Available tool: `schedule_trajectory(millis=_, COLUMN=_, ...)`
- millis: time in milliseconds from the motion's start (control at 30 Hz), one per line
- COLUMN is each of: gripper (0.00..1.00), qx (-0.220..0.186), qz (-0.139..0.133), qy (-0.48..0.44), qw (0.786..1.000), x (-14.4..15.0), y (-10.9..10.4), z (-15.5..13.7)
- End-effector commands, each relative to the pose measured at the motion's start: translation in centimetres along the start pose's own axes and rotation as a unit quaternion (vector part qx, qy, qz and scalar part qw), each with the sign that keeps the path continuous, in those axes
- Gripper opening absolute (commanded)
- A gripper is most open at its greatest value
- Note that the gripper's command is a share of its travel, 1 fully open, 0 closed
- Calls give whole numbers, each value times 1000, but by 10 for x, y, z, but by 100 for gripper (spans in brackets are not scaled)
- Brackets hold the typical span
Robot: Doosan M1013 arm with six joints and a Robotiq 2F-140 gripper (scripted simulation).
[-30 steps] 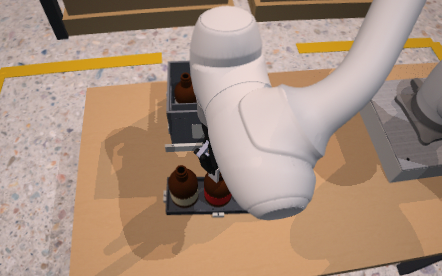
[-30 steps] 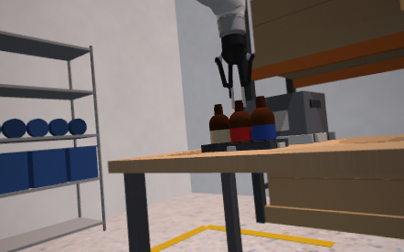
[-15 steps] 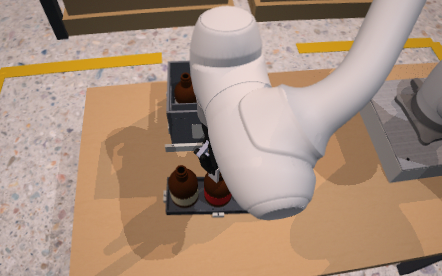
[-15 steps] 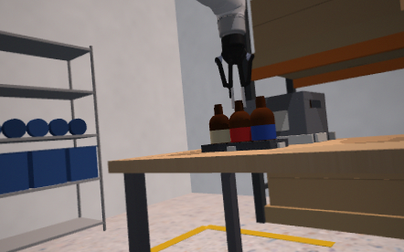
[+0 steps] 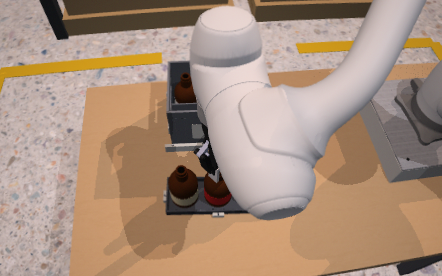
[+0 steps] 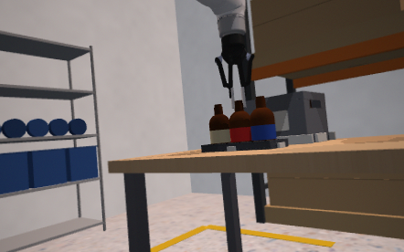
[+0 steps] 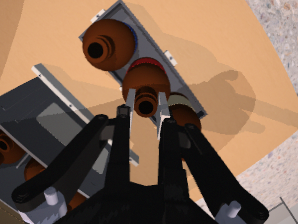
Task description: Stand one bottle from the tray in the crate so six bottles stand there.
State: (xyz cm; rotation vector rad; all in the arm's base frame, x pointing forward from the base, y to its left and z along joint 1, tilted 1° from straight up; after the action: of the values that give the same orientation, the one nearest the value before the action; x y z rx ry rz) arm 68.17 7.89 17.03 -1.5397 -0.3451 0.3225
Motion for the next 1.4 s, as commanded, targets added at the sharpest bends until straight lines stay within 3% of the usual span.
schedule_trajectory(millis=0, gripper=0, qx=-1, qz=1, qy=-2, qw=1000, x=1, y=3, z=3)
schedule_trajectory(millis=900, gripper=0, qx=-1, qz=1, qy=-2, qw=1000, x=1, y=-1, z=3)
schedule_trajectory(millis=1367, gripper=0, qx=-1, qz=1, qy=-2, qw=1000, x=2, y=-15, z=4)
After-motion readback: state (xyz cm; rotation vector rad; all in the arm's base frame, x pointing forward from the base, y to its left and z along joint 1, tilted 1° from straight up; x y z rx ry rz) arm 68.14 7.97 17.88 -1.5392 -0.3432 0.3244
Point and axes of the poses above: the point where the finger pads meet when closed, its own y axis out along the fingers, its own x axis across the jaws, z = x × y, the point moved 8 cm from there along -y, back along the fingers, and after that the axes turned 10 degrees about y, right-handed, at the moved point
